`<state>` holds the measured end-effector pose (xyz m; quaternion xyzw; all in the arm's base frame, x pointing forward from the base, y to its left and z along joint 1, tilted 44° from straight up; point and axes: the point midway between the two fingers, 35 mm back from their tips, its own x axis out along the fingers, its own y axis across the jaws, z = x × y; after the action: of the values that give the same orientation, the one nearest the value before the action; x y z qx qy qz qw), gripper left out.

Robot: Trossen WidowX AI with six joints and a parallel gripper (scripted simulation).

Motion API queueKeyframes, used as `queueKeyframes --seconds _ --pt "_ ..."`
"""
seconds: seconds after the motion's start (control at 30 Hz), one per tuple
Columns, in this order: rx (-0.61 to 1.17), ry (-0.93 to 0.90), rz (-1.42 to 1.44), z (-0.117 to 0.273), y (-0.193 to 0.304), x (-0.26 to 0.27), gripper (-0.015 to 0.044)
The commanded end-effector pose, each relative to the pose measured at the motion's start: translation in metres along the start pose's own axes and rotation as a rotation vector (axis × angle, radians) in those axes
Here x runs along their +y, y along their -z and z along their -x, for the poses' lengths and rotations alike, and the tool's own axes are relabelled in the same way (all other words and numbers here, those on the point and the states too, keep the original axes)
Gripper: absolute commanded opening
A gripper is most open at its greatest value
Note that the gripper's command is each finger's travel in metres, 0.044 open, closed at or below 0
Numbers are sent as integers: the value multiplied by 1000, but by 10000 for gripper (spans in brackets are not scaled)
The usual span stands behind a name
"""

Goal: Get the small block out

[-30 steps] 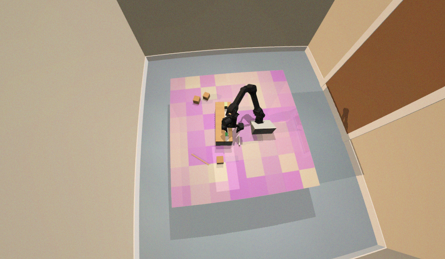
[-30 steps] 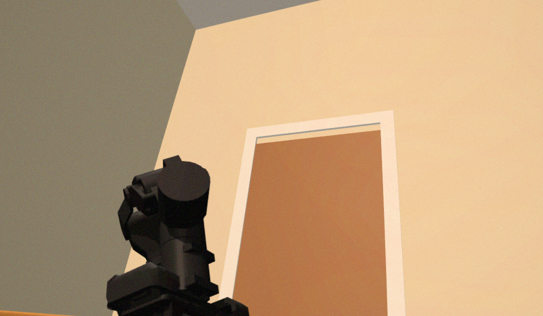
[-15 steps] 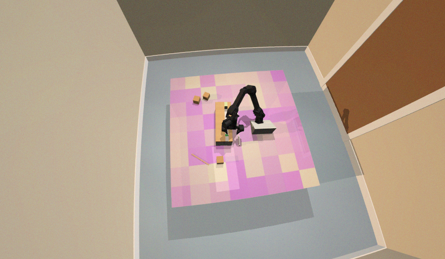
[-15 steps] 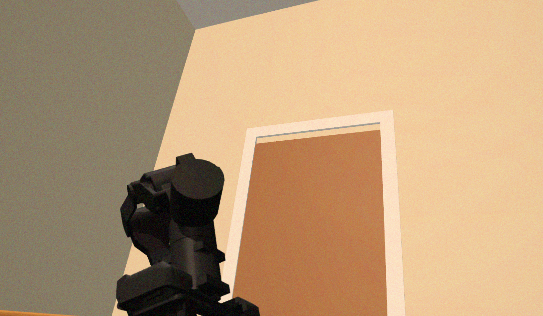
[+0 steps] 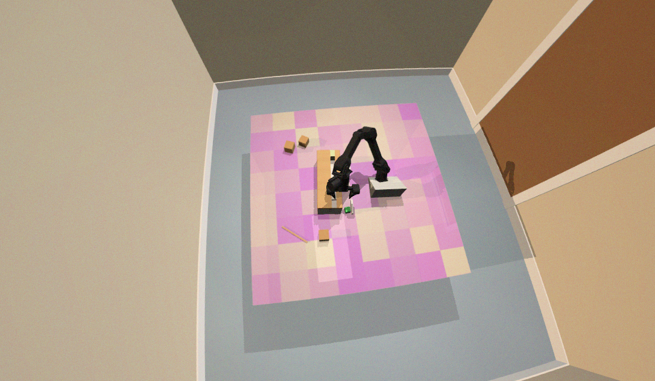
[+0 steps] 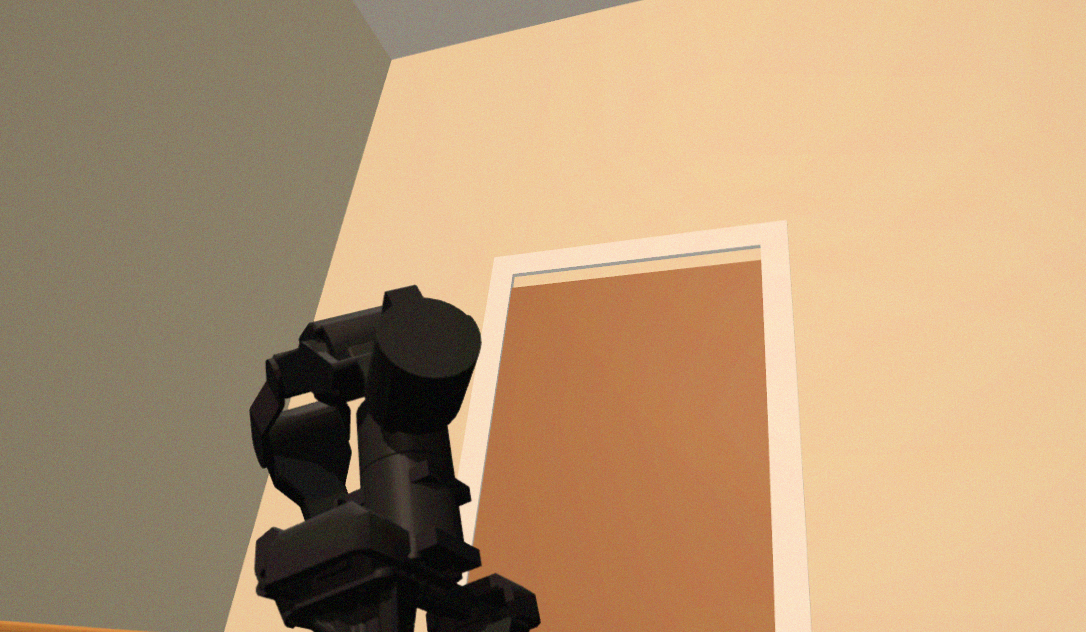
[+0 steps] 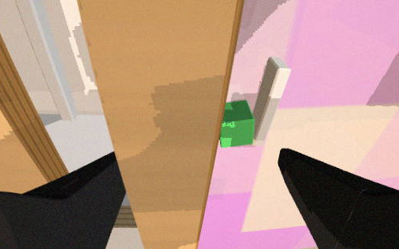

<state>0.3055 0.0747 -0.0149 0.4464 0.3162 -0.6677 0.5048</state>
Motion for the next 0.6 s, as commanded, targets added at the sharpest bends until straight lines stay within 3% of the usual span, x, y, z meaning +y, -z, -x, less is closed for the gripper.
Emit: queueKeyframes --seconds 0.0,0.2,0.27,0.37,0.57 --pt "11 -9 -1 31 12 1 400" --pt "14 -20 7 42 15 1 400" --pt "36 -40 35 43 26 2 348" --pt "48 -78 208 45 43 2 285" --pt "-14 -94 617 43 46 -3 285"
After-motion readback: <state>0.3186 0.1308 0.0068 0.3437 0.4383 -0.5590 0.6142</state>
